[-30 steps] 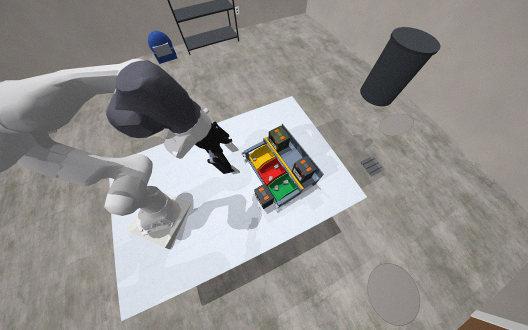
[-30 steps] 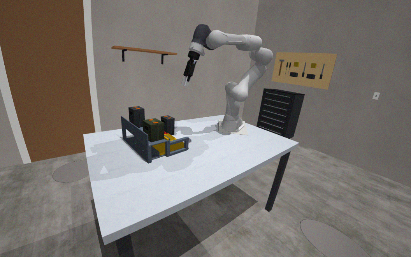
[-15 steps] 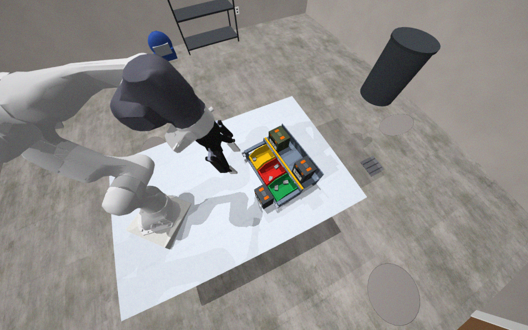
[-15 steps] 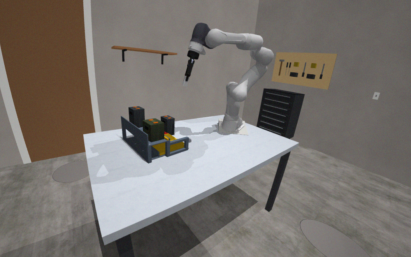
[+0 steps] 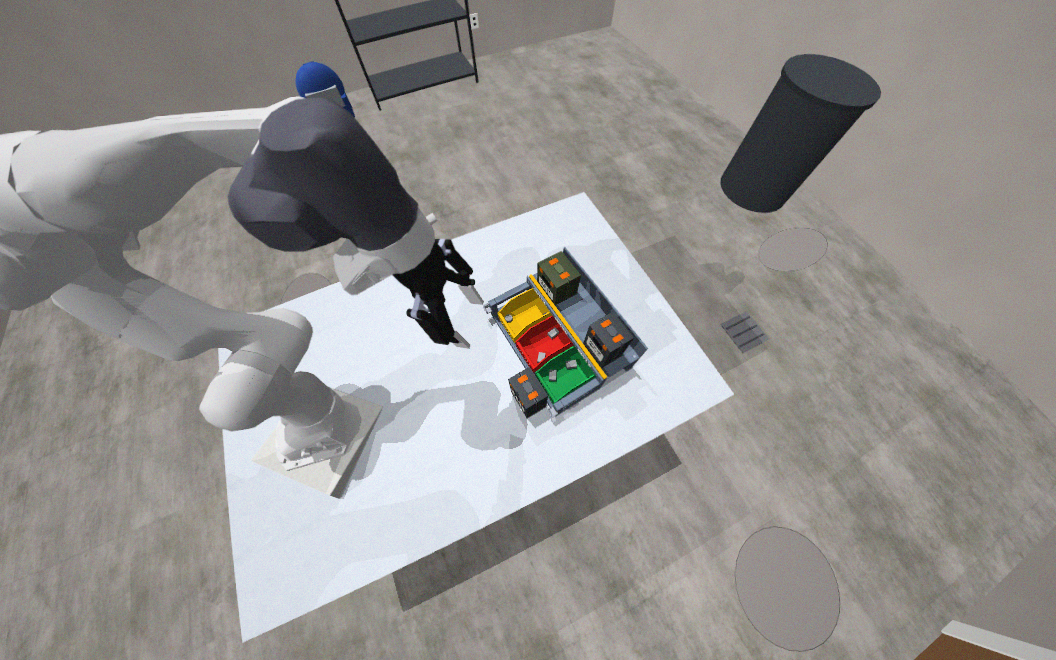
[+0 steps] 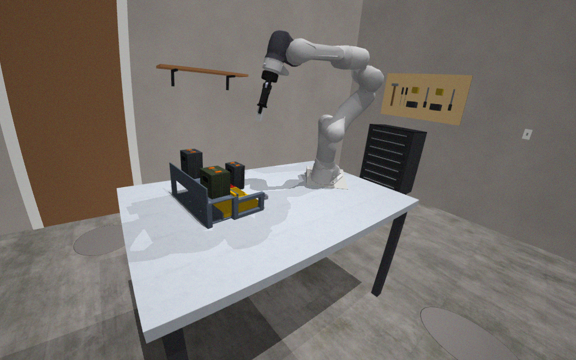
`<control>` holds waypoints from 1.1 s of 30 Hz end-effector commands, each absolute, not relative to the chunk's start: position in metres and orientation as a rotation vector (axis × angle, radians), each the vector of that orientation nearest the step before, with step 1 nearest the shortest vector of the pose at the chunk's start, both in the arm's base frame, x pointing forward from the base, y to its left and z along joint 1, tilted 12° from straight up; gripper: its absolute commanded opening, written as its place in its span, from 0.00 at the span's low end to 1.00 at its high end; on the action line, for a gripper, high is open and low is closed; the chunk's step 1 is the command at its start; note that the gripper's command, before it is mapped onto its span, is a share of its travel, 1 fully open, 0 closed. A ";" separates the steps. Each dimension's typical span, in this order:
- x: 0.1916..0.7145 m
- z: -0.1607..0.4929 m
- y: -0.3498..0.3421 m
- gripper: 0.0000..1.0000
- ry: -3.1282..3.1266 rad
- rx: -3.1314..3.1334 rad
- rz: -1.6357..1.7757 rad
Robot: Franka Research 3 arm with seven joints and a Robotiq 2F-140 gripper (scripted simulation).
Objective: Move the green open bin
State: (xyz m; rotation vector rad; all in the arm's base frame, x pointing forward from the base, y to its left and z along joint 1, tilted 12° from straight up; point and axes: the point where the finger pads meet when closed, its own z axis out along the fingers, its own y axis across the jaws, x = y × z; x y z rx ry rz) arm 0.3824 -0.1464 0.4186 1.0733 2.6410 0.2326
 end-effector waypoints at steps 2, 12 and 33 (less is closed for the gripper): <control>0.381 0.416 -0.142 0.57 2.575 1.369 0.265; 0.381 0.416 -0.142 0.57 2.575 1.369 0.265; 0.381 0.417 -0.143 0.57 2.428 1.799 0.283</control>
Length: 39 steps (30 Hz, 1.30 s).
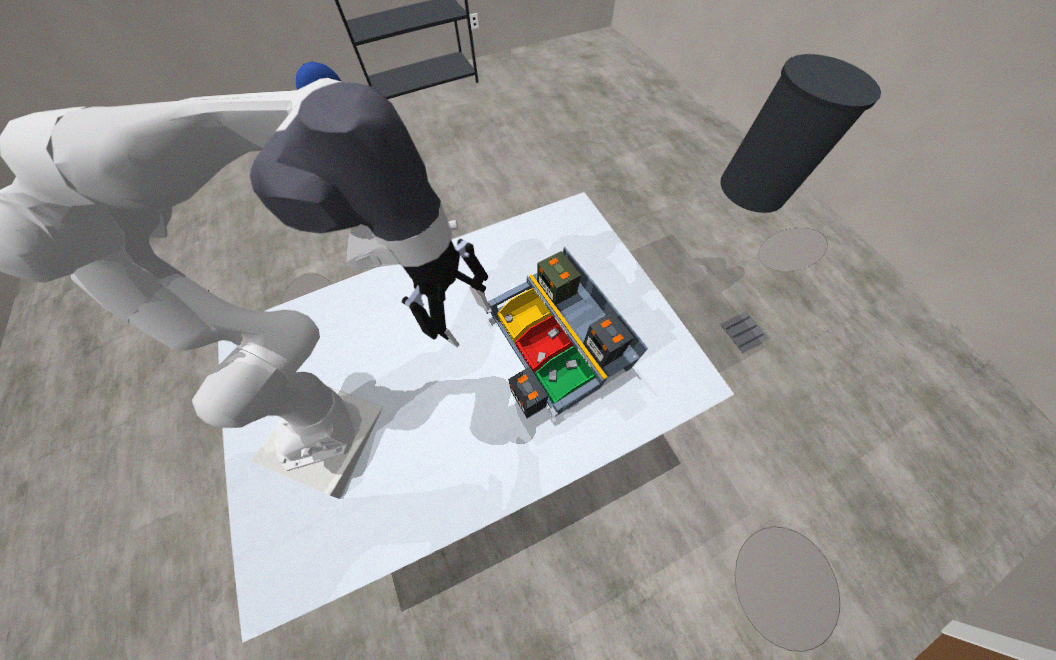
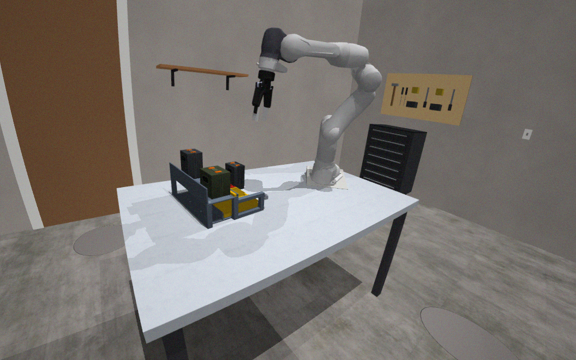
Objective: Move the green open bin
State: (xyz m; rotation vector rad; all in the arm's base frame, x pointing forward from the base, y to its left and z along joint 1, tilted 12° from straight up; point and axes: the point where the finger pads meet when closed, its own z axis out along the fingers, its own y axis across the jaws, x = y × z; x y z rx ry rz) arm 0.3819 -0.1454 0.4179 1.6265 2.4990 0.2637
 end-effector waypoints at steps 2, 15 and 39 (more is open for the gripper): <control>0.380 0.416 -0.141 0.57 2.361 1.938 0.295; 0.381 0.417 -0.144 0.57 2.366 1.935 0.291; 0.381 0.417 -0.141 0.57 2.224 2.180 0.315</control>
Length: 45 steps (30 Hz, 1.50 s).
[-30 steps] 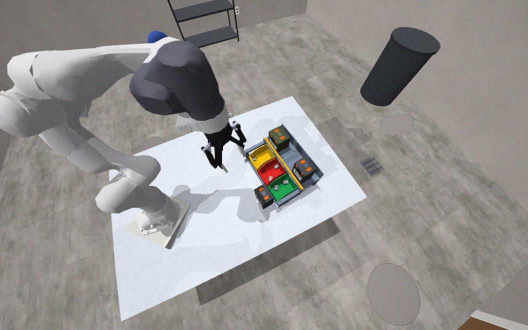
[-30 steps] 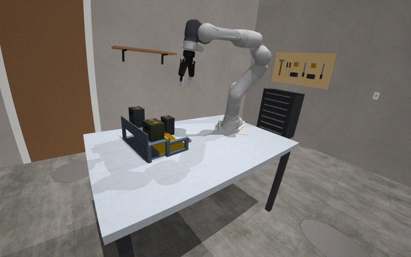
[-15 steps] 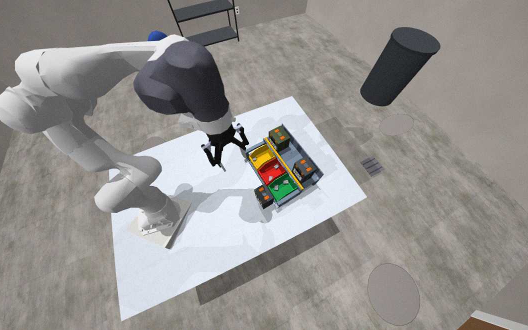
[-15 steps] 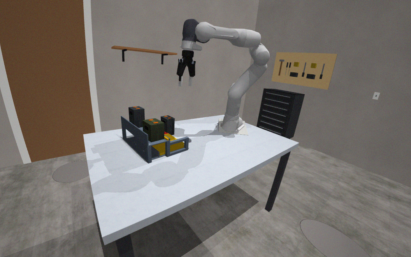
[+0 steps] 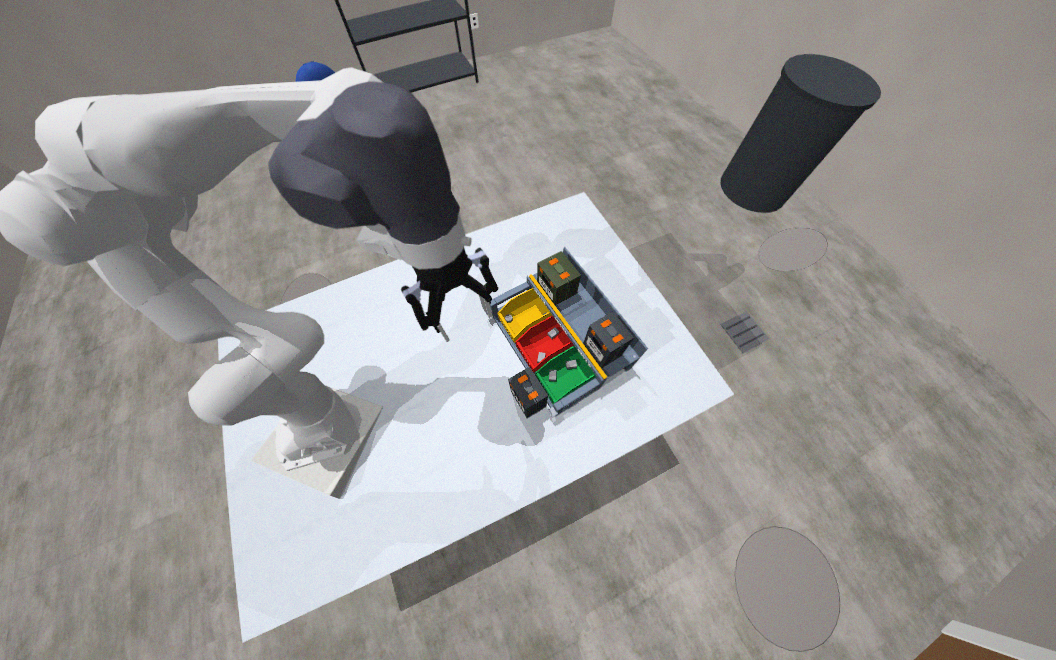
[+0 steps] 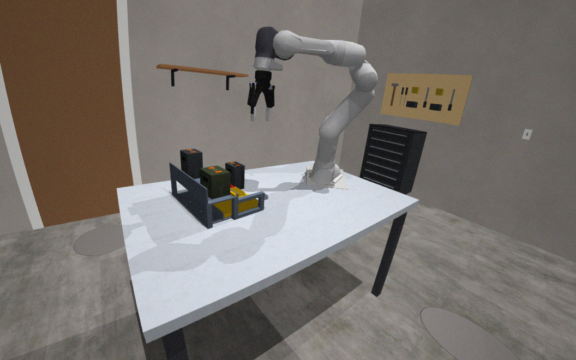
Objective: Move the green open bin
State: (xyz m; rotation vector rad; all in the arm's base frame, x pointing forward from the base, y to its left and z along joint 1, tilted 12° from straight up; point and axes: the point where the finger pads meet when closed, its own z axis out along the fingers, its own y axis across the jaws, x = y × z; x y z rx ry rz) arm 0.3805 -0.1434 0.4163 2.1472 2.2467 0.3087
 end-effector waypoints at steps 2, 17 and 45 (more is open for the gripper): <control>0.381 0.417 -0.141 0.57 2.224 2.180 0.315; 0.407 0.414 -0.185 0.57 2.224 2.180 0.315; 0.444 0.411 -0.245 0.57 2.229 2.179 0.321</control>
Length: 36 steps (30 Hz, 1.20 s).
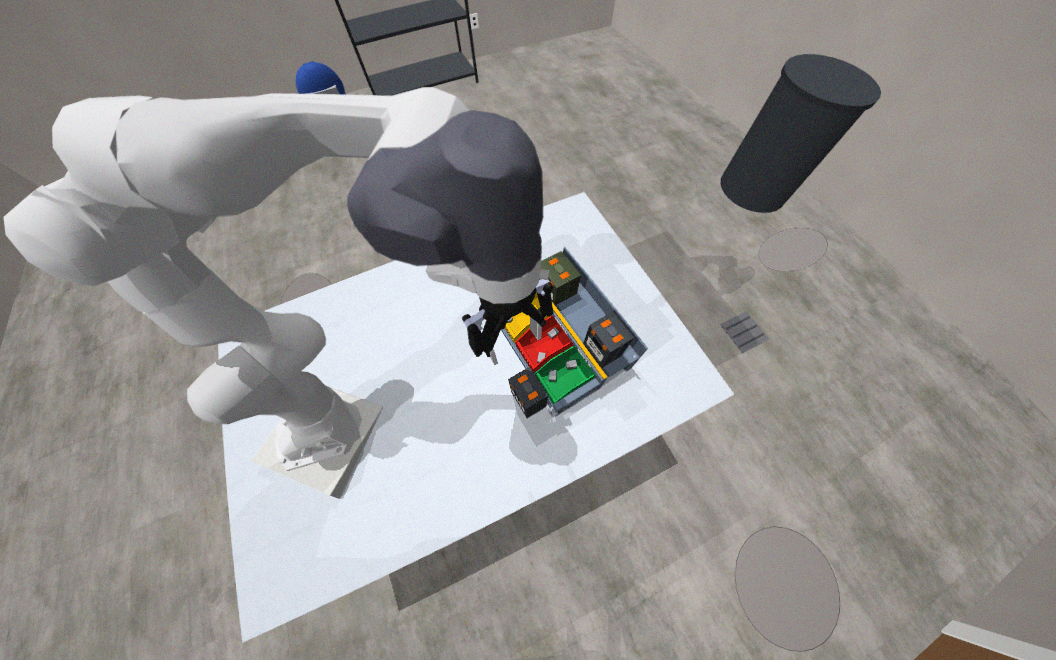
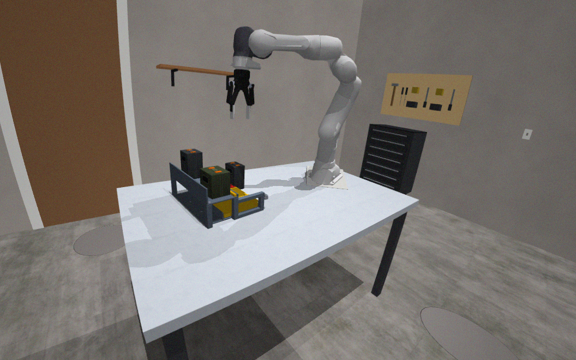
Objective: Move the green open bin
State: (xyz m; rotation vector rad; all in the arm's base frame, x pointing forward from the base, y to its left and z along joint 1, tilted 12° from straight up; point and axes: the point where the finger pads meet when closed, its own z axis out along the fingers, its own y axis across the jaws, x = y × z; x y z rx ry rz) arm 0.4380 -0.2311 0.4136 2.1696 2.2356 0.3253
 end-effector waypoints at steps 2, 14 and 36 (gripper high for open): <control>0.454 0.411 -0.262 0.57 2.226 2.180 0.317; 0.460 0.411 -0.271 0.57 2.224 2.180 0.315; 0.453 0.411 -0.259 0.57 2.225 2.179 0.314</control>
